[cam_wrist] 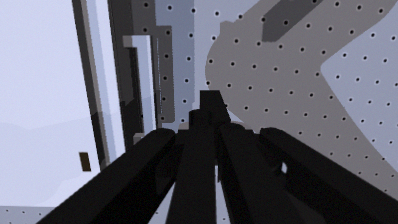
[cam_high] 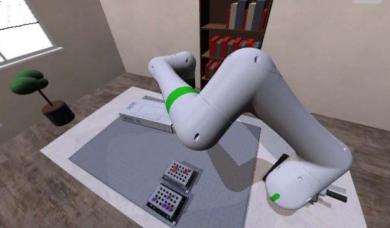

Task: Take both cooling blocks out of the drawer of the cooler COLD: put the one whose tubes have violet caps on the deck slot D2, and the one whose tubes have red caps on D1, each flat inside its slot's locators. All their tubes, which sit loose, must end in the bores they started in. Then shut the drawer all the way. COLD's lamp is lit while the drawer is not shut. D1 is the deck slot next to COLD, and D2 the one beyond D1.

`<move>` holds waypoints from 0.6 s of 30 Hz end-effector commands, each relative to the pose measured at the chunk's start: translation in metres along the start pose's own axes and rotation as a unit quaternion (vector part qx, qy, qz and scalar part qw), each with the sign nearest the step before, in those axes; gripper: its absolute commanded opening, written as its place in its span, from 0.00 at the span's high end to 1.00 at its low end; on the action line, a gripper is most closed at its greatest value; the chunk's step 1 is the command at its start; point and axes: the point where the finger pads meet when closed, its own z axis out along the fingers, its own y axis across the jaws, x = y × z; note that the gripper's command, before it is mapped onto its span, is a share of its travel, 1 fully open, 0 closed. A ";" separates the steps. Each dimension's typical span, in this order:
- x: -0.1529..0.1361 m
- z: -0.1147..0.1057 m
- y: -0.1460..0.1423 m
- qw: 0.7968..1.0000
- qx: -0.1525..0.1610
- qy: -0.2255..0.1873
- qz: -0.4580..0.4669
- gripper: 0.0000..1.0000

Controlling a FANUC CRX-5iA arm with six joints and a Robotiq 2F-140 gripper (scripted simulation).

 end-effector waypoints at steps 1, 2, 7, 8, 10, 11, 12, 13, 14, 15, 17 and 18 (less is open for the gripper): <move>0.000 -0.004 0.000 1.000 0.000 0.001 0.000 0.90; 0.000 -0.005 0.000 1.000 0.000 0.001 0.000 0.90; 0.000 -0.009 0.000 1.000 0.000 0.001 0.000 0.90; 0.000 -0.011 0.000 1.000 0.000 0.001 0.000 0.90; 0.000 -0.013 0.000 1.000 0.000 0.001 0.000 0.90; 0.000 -0.015 0.000 1.000 0.000 0.001 0.000 0.90; 0.000 -0.016 0.000 1.000 0.000 0.001 0.000 0.90; 0.000 -0.017 0.000 1.000 0.000 0.001 0.000 0.90; 0.000 -0.019 0.000 1.000 0.000 0.001 0.000 0.90; 0.000 -0.020 0.000 1.000 0.000 0.001 0.000 0.90; 0.000 -0.023 0.000 1.000 0.000 0.001 0.000 0.90; 0.000 -0.024 0.000 1.000 0.000 0.001 0.000 0.90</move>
